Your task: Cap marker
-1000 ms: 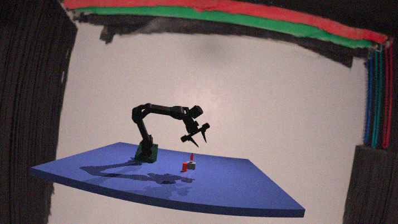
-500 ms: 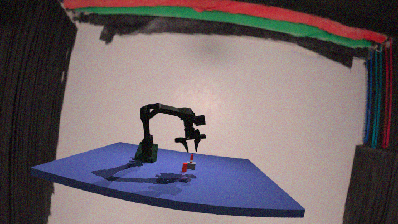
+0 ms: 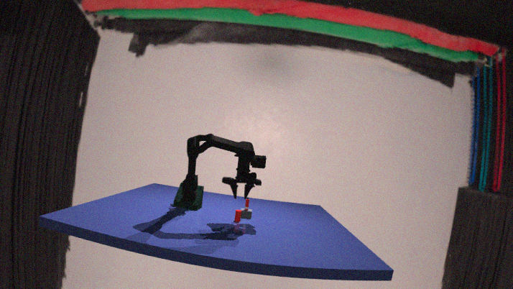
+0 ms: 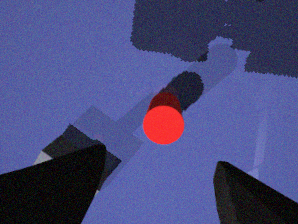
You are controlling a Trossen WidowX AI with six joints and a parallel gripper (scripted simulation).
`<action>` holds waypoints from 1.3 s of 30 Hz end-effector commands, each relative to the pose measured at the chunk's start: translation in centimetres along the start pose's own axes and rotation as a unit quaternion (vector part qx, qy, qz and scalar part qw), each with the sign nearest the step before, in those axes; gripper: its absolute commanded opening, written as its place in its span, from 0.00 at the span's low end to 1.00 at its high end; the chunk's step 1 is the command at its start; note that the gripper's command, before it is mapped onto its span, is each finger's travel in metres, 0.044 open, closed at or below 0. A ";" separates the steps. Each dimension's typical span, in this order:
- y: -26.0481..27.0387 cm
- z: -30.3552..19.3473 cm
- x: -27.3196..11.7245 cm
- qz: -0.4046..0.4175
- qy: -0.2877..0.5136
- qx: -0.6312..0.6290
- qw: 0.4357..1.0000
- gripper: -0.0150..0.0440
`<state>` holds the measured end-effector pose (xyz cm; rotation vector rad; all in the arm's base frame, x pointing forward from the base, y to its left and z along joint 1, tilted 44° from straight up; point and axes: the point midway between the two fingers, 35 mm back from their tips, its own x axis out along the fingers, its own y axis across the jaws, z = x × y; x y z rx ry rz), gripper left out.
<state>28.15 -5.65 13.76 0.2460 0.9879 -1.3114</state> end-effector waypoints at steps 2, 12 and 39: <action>-0.3 -0.2 2.8 -0.008 0.003 -0.005 1.000 0.67; -0.2 -0.2 4.4 -0.008 0.003 -0.005 1.000 0.67; -0.1 -0.2 8.6 -0.008 0.004 -0.004 1.000 0.67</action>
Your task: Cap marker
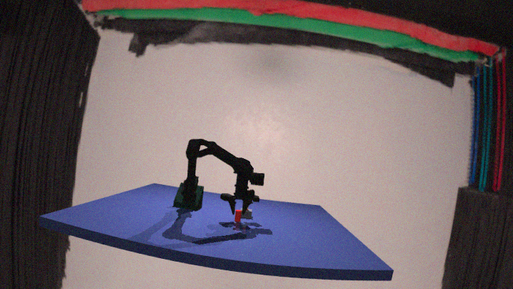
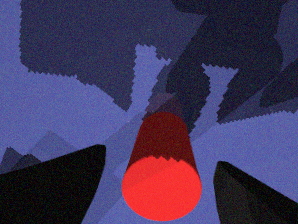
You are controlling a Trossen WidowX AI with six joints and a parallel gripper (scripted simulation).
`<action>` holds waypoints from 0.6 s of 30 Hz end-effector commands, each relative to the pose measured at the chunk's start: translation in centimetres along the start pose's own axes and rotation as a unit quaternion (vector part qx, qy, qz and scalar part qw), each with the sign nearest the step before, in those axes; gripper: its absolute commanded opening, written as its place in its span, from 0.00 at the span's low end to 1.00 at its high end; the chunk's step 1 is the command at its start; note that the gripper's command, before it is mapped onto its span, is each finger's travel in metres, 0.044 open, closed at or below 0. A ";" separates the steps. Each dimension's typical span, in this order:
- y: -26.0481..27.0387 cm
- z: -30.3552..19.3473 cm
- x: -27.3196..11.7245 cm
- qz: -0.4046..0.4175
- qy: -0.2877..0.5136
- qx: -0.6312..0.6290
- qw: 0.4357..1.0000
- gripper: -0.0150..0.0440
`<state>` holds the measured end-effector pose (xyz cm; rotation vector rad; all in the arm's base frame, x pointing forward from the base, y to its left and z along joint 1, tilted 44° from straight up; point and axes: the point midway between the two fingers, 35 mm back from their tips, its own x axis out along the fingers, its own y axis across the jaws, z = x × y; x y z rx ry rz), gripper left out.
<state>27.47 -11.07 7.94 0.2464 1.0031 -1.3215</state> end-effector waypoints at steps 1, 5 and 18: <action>0.0 0.0 0.8 -0.002 -0.003 -0.003 1.000 0.67; -0.1 0.0 1.4 -0.002 -0.004 -0.003 1.000 0.67; -0.1 0.0 1.6 -0.002 -0.004 -0.003 1.000 0.42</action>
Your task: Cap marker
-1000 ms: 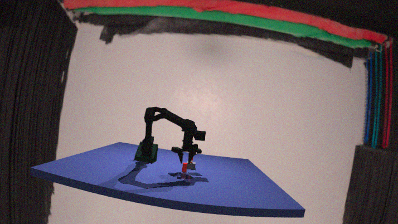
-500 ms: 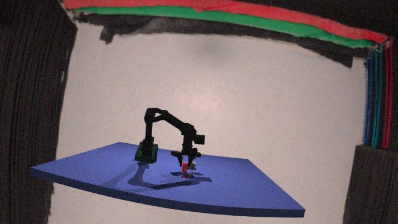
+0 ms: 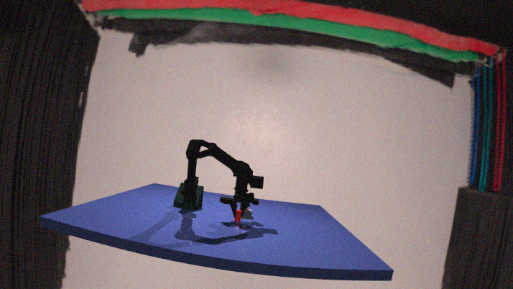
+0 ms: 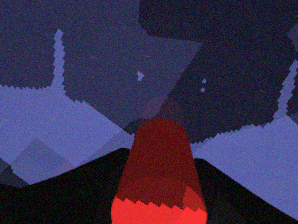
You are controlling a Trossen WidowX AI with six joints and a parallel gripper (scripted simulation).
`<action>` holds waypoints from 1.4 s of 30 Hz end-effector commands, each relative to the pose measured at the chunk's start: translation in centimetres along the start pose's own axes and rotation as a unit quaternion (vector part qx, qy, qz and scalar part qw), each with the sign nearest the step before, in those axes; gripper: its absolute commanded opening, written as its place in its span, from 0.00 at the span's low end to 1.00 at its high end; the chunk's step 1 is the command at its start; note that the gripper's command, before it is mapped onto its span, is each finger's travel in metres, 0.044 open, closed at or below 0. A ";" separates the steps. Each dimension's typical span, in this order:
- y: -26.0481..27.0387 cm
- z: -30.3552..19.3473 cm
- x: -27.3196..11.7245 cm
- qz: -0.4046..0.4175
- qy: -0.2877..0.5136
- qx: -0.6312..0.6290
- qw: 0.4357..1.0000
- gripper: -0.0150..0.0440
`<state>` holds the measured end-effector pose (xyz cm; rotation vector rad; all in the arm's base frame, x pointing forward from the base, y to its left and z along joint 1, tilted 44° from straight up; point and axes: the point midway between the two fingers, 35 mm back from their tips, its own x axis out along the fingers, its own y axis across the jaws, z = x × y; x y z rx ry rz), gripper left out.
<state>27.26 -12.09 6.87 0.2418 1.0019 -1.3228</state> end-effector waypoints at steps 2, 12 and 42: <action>0.0 0.1 0.1 -0.001 -0.003 -0.002 1.000 0.40; 0.0 0.0 -0.8 -0.003 0.001 -0.002 1.000 0.25; 2.3 -1.4 -7.4 0.005 0.004 -0.009 1.000 0.25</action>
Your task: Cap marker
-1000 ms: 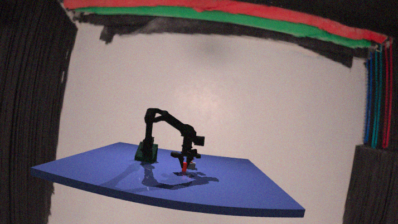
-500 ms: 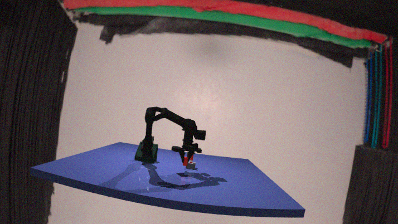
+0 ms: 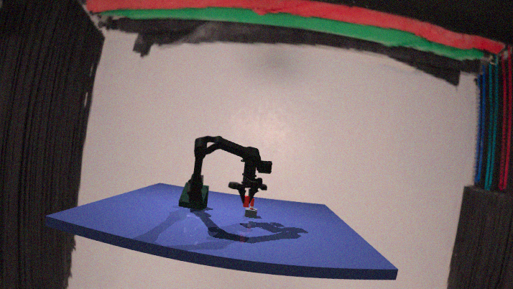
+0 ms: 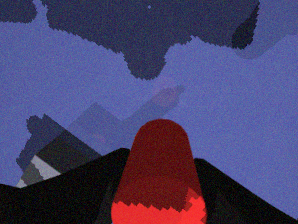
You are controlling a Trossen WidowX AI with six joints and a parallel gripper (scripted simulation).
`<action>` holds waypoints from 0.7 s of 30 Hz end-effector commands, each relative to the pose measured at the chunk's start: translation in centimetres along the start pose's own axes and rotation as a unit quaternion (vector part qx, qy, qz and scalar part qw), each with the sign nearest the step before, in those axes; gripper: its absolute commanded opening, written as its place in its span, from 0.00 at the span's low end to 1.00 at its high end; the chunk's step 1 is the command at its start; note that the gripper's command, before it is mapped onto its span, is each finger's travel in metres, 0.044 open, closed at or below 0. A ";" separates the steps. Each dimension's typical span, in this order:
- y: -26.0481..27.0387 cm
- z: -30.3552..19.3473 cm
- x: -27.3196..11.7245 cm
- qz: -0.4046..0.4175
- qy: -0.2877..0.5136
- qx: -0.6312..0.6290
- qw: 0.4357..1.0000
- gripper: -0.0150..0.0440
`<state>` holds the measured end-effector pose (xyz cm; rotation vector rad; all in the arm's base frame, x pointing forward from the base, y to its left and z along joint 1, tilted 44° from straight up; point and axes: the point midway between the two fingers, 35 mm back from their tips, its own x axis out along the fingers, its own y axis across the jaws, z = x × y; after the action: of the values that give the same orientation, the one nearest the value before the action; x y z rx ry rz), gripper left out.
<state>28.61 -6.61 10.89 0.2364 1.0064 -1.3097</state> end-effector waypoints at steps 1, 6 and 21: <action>1.4 -0.9 -0.8 0.002 0.006 -0.004 1.000 0.25; 2.7 -1.9 -1.7 0.003 0.007 -0.003 1.000 0.25; 6.3 -5.6 -4.4 0.001 0.006 0.000 1.000 0.25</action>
<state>31.50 0.63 8.93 0.2427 1.0140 -1.3039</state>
